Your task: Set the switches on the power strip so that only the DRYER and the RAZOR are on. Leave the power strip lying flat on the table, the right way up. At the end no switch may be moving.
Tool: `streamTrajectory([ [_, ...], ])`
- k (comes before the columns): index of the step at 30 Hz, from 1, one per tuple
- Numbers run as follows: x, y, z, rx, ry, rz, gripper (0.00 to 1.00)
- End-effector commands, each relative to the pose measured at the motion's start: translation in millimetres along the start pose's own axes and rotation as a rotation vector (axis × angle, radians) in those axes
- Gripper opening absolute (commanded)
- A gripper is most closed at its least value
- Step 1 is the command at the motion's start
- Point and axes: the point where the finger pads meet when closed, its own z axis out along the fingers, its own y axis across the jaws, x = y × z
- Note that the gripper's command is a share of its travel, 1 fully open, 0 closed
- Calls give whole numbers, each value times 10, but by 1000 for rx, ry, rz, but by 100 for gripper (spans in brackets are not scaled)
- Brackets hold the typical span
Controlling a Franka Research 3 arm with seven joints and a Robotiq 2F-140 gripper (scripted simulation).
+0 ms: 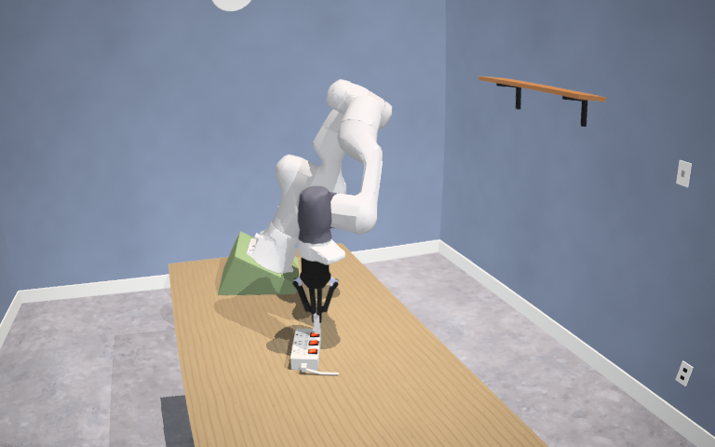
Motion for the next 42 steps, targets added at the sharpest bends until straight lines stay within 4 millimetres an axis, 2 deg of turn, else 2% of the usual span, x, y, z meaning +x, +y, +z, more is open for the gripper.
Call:
streamTrajectory([
  [1,8,-15,6,0,2,-1,0],
  [42,9,-15,108,0,2,-1,0],
])
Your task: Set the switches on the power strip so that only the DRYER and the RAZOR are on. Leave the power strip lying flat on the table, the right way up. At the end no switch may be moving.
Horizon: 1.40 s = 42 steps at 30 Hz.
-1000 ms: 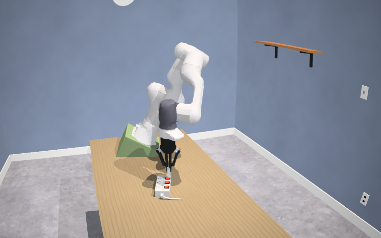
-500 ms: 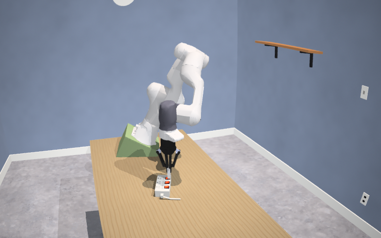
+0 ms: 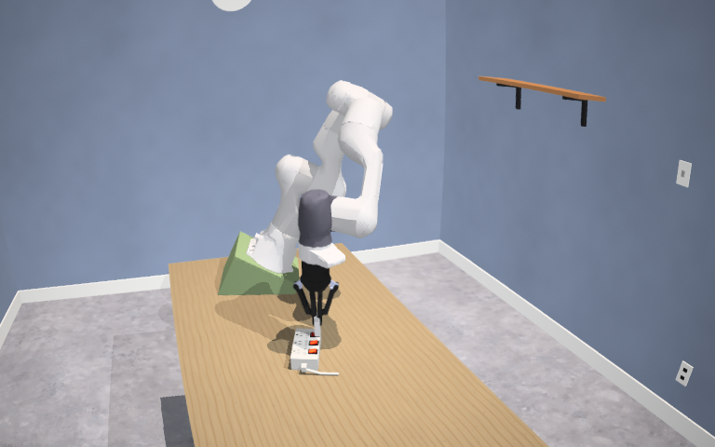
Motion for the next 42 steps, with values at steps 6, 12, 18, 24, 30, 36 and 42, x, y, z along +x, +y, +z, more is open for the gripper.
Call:
streamTrajectory([
  [6,12,-5,16,-1,4,-4,0],
  [12,12,-5,16,-1,4,-4,0],
  [18,12,-5,-24,-1,4,-4,0],
  [24,12,-5,-119,-1,4,-4,0],
  [30,11,-5,-298,-1,4,-4,0],
  [36,11,-5,-384,-1,4,-4,0],
  [42,11,-5,-386,-1,4,-4,0],
])
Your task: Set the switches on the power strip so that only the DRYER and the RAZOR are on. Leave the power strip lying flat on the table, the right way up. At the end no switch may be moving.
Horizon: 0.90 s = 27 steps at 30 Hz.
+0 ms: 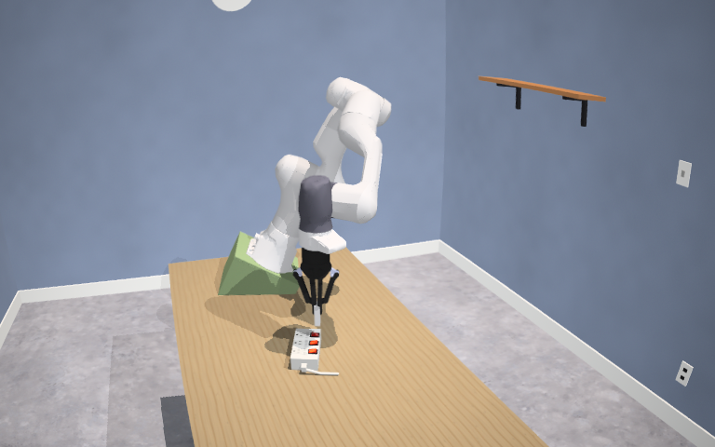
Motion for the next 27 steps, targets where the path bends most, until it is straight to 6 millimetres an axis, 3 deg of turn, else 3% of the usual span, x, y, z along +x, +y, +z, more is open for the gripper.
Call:
streamTrajectory([
  [1,-21,8,-6,1,-8,11,0],
  [13,-21,8,-6,1,-8,11,0],
  [14,-21,8,-6,1,-8,11,100],
  [21,-20,8,-47,1,-8,11,100],
  [27,-19,8,-241,1,-8,11,100],
])
